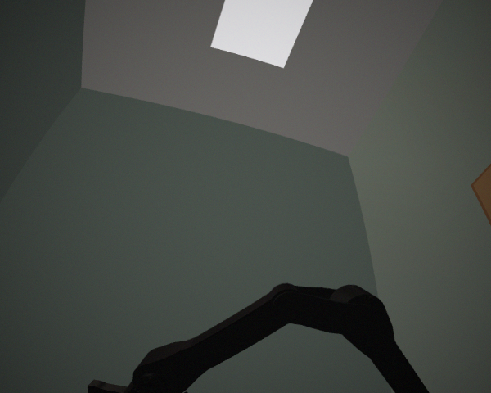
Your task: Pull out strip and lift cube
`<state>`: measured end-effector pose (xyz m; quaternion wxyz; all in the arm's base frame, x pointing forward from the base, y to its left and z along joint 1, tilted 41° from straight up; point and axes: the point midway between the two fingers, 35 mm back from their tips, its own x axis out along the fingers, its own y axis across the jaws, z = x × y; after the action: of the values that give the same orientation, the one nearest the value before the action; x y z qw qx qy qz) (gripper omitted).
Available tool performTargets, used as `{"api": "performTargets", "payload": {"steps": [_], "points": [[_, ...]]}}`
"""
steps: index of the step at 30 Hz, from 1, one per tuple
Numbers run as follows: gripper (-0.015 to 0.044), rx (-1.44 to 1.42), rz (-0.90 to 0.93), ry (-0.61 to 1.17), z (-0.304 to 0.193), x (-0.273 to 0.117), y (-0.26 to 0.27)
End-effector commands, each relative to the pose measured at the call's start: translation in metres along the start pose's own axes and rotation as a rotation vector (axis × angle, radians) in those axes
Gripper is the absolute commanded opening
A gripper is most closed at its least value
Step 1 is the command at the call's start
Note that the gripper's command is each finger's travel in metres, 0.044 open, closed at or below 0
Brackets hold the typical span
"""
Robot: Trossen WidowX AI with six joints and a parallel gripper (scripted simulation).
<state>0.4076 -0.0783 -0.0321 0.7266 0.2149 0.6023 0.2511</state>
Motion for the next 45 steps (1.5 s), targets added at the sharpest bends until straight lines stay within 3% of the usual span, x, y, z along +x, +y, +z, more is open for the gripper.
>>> {"api": "performTargets", "payload": {"steps": [1,3,10,14,28,45], "points": [[0.0198,0.0,0.0,-0.001,0.0,-0.001,0.0],[0.0145,0.0,0.0,-0.001,0.0,-0.001,0.0],[0.0098,0.0,0.0,-0.001,0.0,-0.001,0.0],[0.0,0.0,0.0,-0.001,-0.002,-0.003,0.0],[0.0,0.007,0.003,-0.001,-0.056,-0.041,0.015],[0.0,0.01,0.004,0.002,-0.101,-0.042,0.029]]}}
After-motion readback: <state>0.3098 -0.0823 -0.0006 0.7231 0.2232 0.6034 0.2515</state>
